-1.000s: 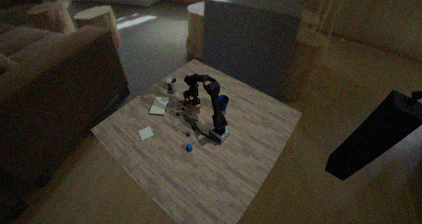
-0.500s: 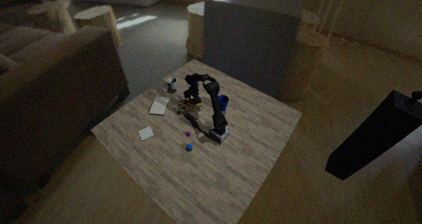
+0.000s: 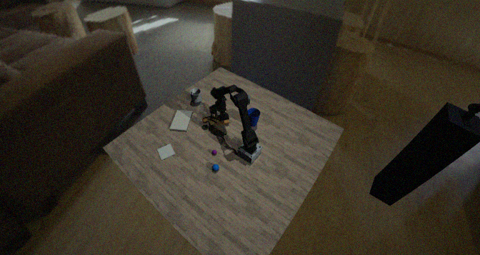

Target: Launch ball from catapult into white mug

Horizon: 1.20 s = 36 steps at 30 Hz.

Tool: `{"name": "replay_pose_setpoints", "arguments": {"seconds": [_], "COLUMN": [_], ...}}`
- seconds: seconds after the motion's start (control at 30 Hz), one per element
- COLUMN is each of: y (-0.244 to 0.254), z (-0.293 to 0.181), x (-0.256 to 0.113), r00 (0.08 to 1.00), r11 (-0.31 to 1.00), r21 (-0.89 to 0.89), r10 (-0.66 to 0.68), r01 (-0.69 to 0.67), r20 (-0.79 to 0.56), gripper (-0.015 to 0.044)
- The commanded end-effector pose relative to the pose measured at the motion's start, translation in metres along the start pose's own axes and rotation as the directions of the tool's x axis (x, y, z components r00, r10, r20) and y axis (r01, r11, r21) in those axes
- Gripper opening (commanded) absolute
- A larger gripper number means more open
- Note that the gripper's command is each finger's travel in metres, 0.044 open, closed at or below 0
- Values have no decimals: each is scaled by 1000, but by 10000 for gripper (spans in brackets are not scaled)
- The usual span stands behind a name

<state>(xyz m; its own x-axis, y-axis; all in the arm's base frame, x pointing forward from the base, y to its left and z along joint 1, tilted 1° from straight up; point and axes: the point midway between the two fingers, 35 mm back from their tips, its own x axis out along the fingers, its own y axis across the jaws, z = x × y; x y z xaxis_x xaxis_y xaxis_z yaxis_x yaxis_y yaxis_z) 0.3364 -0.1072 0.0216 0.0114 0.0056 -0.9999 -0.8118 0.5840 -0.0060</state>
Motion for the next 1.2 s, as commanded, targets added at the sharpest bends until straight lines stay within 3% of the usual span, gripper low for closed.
{"name": "replay_pose_setpoints", "arguments": {"seconds": [0.0, 0.4, 0.87, 0.97, 1.1, 1.17], "y": [-1, 0, 0, -3, -1, 1], "z": [1, 0, 0, 1, 0, -1], "x": [5, 11, 11, -12, -77, -88], "r00": [1000, 1000, 1000, 1000, 1000, 1000], "r11": [1000, 1000, 1000, 1000, 1000, 1000], "r21": [-4, 0, 0, 0, 0, 0], "r10": [-7, 0, 0, 0, 1, 2], "r01": [7, 0, 0, 0, -1, -2], "r20": [4, 0, 0, 0, -1, -1], "gripper": [0, 0, 368, 440, 440, 440]}}
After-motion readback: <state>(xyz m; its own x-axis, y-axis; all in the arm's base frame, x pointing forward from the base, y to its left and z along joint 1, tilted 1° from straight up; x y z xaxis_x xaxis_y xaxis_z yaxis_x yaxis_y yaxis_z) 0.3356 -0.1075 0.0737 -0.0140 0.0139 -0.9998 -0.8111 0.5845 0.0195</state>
